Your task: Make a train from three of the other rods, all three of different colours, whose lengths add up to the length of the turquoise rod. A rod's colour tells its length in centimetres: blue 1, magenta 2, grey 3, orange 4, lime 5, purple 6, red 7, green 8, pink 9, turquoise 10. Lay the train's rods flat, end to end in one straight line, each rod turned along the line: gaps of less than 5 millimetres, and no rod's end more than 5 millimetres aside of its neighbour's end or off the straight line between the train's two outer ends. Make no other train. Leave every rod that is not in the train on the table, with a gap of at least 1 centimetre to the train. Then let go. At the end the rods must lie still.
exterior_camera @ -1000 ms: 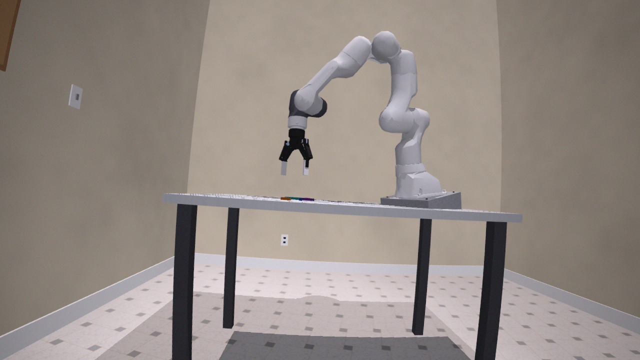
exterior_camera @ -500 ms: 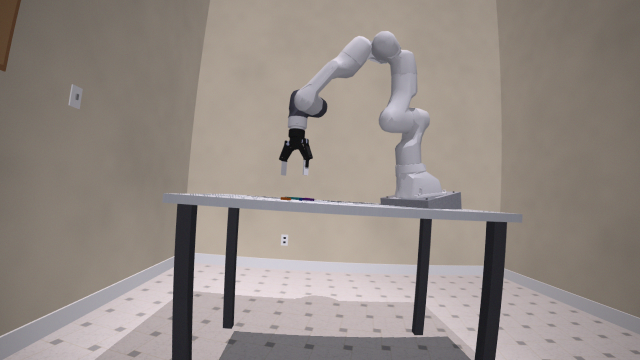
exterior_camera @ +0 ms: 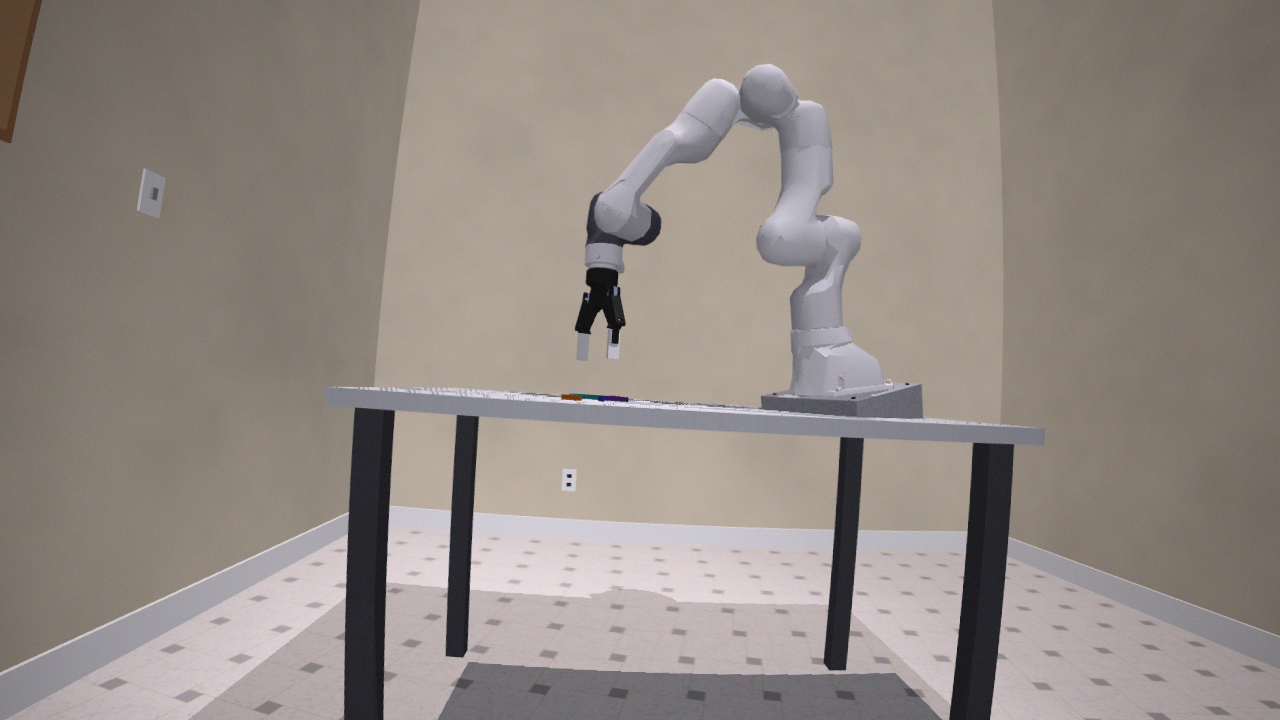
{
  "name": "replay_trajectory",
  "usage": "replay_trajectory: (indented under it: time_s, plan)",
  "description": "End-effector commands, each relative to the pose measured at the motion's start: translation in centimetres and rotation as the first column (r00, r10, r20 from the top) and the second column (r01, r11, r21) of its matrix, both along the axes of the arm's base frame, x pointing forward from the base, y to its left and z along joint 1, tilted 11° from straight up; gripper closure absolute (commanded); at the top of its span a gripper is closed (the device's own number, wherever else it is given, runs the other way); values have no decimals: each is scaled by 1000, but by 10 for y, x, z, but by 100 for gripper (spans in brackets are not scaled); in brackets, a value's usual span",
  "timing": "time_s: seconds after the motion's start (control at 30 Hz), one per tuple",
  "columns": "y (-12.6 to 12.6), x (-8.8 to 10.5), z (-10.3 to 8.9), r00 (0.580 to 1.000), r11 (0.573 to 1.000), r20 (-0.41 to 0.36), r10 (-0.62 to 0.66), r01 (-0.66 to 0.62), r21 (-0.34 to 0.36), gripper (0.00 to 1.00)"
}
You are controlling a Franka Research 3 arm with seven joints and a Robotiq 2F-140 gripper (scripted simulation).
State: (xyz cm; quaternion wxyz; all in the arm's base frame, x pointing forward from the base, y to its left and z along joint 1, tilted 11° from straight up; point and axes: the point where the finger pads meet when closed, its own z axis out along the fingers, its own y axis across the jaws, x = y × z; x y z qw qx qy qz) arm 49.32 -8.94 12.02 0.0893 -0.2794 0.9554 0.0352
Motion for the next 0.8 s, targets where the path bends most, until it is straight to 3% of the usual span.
replay_trajectory:
  time_s: [0.0, 0.13, 0.77]
  plan:
    - [-4, 0, -3, 986, 986, -21, -165, 165, 10, 0]
    - [-5, -1, -6, 980, 980, -26, -198, 198, 15, 0]
    - [-19, -15, -25, 868, 867, -73, -491, 495, 49, 0]
